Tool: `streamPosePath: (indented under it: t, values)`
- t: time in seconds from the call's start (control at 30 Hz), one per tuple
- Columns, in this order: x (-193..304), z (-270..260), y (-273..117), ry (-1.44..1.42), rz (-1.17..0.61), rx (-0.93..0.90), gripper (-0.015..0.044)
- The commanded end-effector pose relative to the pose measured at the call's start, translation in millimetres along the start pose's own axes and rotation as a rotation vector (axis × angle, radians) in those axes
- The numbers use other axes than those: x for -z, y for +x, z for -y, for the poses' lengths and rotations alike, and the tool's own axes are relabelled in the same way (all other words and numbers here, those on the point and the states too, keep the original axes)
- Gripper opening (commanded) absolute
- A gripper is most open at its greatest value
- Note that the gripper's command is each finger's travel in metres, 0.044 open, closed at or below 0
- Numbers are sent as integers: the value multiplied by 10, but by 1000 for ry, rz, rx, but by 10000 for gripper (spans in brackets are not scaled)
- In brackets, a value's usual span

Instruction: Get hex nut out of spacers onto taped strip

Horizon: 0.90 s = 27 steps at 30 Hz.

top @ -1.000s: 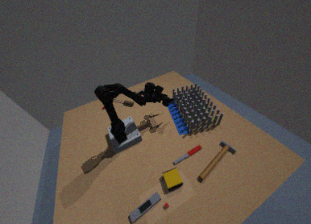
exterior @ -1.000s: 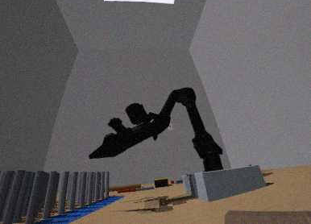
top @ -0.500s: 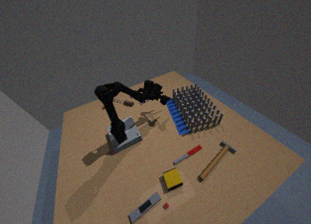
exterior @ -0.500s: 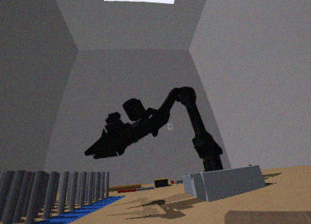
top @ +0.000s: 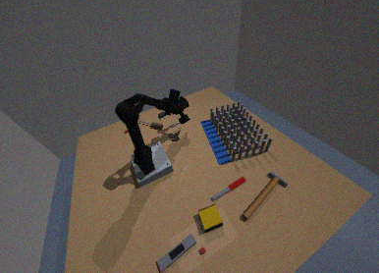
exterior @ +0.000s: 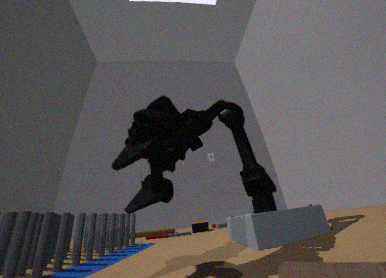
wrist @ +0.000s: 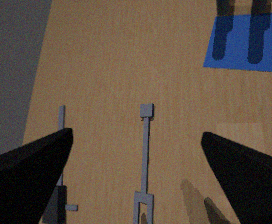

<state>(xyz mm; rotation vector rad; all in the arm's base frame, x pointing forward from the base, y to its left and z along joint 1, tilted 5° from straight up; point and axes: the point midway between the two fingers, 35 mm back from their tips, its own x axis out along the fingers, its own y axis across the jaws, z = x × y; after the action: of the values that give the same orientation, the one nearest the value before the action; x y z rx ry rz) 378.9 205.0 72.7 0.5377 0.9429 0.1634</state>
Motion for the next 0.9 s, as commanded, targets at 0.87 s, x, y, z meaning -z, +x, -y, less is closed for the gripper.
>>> streamPosePath:
  t: [0.87]
  values:
    - [1704,-1062,-678,924,-778,405,440]
